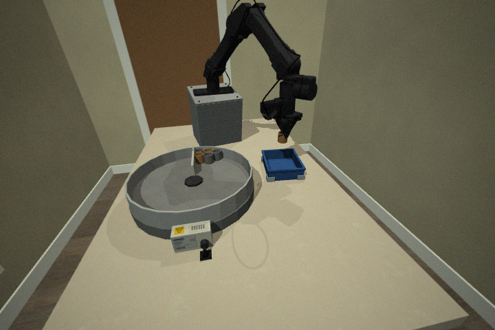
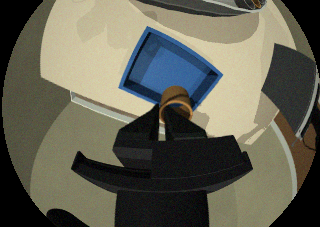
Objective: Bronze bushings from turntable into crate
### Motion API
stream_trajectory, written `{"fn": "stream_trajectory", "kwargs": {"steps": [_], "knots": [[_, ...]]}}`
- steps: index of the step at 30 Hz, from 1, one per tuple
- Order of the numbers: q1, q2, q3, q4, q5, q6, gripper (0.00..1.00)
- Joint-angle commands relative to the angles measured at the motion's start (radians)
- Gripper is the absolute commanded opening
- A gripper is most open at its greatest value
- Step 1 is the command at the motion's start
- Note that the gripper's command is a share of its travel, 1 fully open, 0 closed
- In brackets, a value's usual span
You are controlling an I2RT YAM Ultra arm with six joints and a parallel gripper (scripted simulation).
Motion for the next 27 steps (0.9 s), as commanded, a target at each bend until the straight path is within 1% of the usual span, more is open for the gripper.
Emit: {"fn": "stream_trajectory", "kwargs": {"steps": [1,3,5,27], "knots": [[0.006,-0.004,0.035,-0.03,0.016,0.01,0.0],[0.006,-0.004,0.035,-0.03,0.016,0.01,0.0],[0.006,-0.021,0.035,-0.03,0.016,0.007,0.0],[0.006,-0.021,0.035,-0.03,0.016,0.007,0.0]]}}
